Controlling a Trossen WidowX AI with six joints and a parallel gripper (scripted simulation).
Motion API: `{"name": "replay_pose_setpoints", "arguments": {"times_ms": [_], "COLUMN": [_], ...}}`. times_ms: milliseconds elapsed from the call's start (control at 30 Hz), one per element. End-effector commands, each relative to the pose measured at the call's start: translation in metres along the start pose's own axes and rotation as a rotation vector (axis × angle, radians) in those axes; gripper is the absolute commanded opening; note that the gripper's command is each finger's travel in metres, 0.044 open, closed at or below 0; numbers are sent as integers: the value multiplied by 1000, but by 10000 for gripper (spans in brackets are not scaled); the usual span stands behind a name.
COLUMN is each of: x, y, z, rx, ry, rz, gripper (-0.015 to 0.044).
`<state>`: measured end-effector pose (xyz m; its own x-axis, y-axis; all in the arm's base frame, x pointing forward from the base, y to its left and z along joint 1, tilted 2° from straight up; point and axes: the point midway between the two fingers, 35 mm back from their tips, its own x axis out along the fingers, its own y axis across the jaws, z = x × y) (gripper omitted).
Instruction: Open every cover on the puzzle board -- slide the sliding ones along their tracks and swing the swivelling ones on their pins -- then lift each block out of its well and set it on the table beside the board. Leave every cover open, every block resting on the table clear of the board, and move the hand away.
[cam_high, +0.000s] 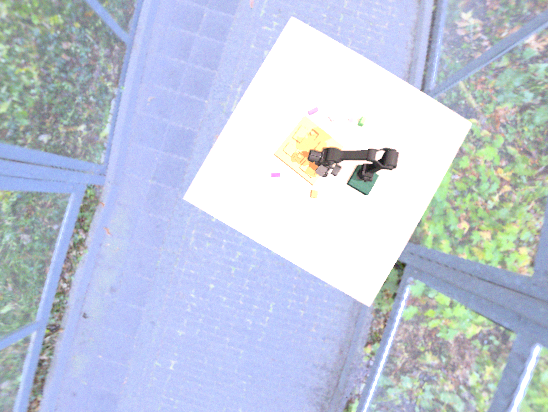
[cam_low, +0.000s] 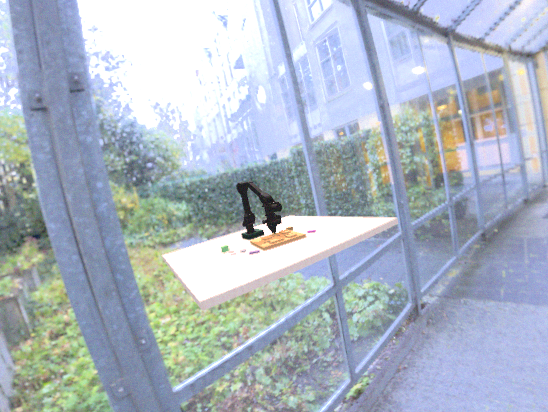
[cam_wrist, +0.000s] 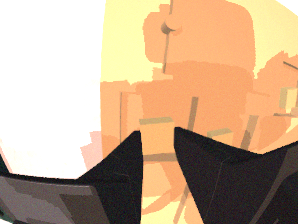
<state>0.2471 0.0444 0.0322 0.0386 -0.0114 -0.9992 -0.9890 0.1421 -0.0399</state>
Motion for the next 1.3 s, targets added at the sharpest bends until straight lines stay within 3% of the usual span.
{"name": "replay_pose_setpoints", "arguments": {"times_ms": [0, 700, 1267], "x": [-10, -34, -77], "y": [-2, -1, -1], "z": [1, 0, 1], "rx": [1, 0, 0], "ry": [-3, 1, 1], "rz": [-16, -12, -13], "gripper": [80, 80, 80]}}
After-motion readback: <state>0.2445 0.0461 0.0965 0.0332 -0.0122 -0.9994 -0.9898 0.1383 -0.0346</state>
